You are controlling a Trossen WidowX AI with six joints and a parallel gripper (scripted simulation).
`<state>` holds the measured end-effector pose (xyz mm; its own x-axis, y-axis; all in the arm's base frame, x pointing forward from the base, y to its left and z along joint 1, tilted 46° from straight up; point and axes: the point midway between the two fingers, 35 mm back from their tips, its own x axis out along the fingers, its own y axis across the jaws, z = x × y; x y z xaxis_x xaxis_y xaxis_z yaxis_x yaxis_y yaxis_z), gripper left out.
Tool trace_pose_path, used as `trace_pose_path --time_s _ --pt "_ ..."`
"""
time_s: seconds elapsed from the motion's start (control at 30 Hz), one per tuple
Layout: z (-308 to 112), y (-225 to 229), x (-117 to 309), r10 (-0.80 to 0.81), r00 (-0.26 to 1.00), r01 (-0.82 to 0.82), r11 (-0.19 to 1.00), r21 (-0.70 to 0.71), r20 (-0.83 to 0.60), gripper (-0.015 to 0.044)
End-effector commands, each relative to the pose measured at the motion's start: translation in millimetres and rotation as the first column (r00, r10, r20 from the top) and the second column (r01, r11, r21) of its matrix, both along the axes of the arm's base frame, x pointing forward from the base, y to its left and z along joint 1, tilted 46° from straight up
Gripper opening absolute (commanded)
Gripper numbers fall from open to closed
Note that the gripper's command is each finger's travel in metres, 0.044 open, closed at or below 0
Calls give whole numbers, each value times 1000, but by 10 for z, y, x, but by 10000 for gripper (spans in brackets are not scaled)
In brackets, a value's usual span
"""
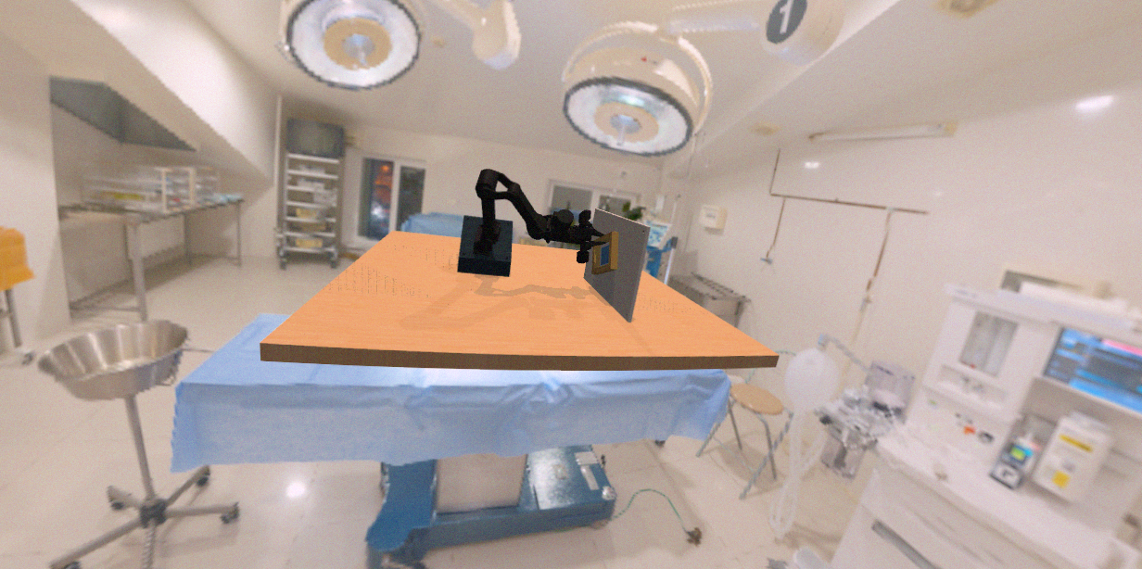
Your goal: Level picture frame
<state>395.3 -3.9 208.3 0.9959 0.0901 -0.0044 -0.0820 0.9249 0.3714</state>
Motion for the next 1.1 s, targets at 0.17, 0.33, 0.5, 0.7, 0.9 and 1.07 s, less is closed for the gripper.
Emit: trace_pose_path --time_s 0.17,0.33,0.5,0.7,0.9,1.07 --pt "23 20 3 8 1000 -8 1000 -2 10 0" --pt "24 25 3 8 1000 -8 1000 -2 10 0" --pt "21 22 3 8 1000 -8 1000 -2 10 0" --pt "18 21 3 8 1000 -8 1000 -2 10 0" --pt "-2 -5 3 1 1000 -1 1000 0 2 0" --pt "-7 -19 5 2 1000 -2 1000 -1 4 0"
